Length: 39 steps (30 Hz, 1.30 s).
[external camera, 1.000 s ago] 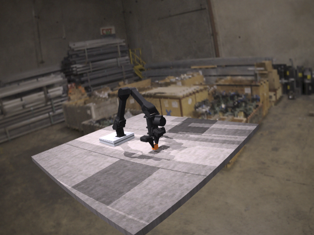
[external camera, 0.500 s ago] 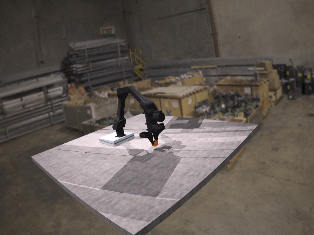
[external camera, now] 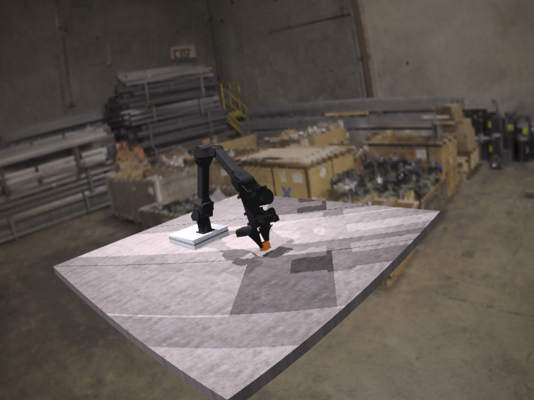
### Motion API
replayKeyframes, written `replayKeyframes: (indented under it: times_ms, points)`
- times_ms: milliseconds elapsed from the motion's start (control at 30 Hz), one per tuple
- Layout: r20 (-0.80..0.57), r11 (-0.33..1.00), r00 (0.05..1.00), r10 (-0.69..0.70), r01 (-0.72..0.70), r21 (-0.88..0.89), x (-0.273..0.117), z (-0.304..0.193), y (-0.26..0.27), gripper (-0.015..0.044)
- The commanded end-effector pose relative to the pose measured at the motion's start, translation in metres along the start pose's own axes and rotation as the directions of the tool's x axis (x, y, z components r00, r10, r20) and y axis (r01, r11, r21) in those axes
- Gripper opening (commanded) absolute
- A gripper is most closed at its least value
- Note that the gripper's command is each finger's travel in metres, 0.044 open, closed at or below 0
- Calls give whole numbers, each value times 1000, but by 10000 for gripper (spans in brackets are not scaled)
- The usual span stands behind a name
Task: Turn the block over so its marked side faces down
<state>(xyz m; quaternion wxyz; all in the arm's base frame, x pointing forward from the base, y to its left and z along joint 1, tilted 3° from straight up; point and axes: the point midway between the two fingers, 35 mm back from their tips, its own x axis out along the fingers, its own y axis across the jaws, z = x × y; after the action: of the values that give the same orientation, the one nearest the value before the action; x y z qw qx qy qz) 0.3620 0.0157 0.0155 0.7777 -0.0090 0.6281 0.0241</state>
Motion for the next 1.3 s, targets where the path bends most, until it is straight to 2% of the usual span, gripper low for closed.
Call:
replayKeyframes:
  times_ms: [0,433,667,1267]
  points:
    - [76,1000,997,6,-6,5,-1,1,1,0]
    - [268,1000,963,5,-7,5,-3,-5,1,0]
    - [280,1000,960,5,-7,4,-3,-5,1,0]
    - [515,1000,857,2,-6,7,29,0,1,0]
